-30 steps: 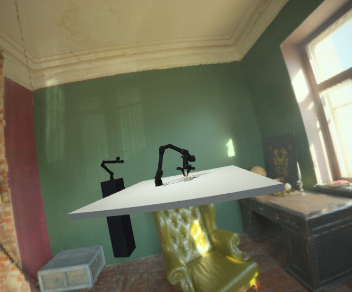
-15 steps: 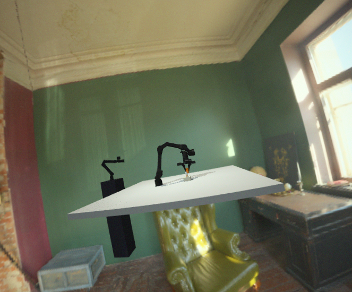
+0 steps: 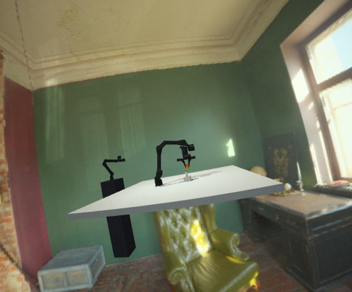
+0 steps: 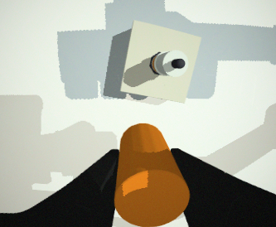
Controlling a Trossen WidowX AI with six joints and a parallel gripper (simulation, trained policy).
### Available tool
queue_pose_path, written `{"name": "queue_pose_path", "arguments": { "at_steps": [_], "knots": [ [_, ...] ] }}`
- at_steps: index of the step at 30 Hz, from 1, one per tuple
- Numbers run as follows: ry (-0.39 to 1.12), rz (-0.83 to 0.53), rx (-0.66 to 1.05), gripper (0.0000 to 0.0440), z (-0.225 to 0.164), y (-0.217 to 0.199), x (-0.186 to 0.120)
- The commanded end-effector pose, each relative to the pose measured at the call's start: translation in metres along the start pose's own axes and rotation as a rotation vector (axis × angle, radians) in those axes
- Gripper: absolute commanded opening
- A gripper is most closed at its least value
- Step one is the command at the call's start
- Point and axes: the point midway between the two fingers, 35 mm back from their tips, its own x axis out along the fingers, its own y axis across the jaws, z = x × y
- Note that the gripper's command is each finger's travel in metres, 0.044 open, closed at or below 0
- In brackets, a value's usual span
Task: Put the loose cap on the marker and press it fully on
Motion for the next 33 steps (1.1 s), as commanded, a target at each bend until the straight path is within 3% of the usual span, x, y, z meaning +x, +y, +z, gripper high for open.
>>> {"name": "queue_pose_path", "arguments": {
  "at_steps": [1,13,33],
  "knots": [
    [0.005,0.001,0.027,0.0063,0.012,-0.003,-0.008],
    [0.013,-0.038,0.125,0.0039,0.048,-0.019,-0.014],
    [0.031,-0.098,0.169,0.001,0.051,-0.024,0.018]
  ]
}}
